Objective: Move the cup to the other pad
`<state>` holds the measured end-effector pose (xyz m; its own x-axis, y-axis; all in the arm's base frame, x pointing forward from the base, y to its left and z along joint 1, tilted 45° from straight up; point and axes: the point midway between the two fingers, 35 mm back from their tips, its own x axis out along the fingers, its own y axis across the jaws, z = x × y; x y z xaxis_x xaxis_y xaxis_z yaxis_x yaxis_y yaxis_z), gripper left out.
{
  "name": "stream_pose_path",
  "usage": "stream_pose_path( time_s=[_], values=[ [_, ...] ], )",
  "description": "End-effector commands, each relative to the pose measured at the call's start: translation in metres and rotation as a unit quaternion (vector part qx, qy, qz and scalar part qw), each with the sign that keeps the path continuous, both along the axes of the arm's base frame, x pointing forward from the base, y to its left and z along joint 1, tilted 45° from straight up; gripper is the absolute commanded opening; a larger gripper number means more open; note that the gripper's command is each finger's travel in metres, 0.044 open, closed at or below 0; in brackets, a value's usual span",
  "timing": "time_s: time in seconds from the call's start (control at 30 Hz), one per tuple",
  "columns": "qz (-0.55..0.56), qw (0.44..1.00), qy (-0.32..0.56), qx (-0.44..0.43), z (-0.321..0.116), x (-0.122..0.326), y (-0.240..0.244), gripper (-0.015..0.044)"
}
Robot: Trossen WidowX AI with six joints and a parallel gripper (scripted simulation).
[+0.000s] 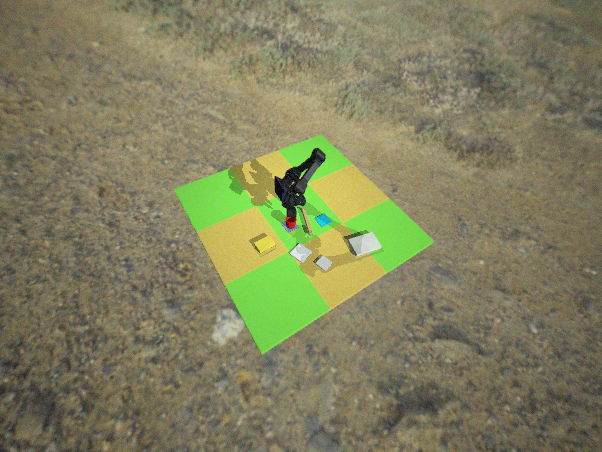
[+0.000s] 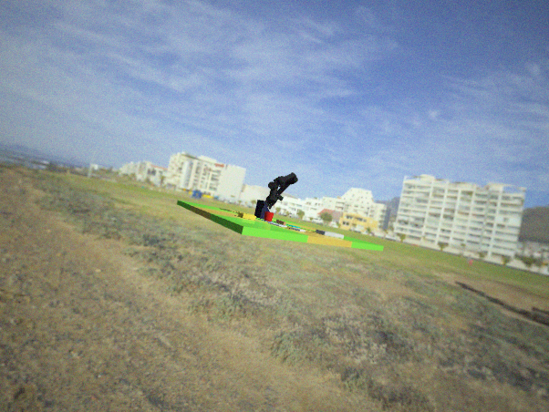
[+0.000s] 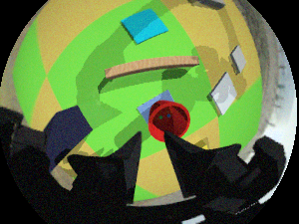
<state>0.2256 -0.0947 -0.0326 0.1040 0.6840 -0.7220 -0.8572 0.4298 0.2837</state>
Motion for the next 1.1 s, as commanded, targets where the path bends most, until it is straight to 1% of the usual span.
stream_pose_path(
  time_s=[0.0,1.07],
  values=[
    [0.0,1.0,-0.003,0.003,-0.004,0.002,0.003,0.0148],
    [0.0,1.0,-0.004,0.004,-0.041,0.007,0.04,0.0148]
  ],
)
